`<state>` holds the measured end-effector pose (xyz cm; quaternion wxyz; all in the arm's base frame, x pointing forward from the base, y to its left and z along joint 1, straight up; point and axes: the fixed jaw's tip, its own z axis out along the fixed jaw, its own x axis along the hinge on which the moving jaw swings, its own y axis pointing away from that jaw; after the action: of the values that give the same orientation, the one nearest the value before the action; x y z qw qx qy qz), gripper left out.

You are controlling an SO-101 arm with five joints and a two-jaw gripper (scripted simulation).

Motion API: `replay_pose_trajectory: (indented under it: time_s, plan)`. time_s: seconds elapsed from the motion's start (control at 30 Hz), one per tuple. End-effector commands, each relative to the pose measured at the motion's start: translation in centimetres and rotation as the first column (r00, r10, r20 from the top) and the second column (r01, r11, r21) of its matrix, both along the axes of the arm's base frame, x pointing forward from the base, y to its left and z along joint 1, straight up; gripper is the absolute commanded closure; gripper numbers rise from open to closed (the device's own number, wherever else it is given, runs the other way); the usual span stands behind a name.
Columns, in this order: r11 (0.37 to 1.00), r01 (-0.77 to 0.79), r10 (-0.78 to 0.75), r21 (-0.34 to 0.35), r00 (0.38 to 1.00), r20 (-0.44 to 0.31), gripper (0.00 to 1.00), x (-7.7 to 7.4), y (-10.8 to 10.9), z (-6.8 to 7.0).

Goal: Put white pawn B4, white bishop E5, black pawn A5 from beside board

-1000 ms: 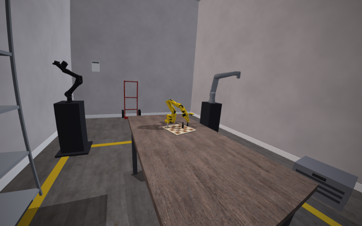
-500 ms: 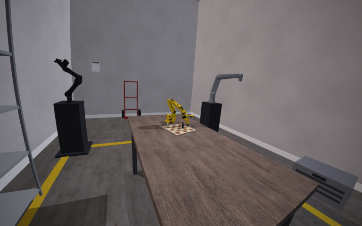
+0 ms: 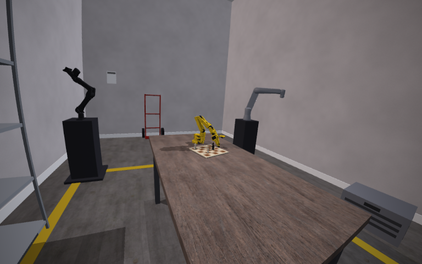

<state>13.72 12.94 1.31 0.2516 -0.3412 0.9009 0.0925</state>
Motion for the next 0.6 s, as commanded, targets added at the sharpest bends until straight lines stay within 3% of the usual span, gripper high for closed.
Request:
replay_pose_trajectory:
  time_s: [0.0,0.57]
  plan:
    - [1.0,-0.006,0.006,0.003,1.0,-0.004,0.91,-0.55,-0.17,-0.52]
    - [1.0,-0.006,0.006,0.003,1.0,-0.003,0.91,-0.4,-0.04,-0.08]
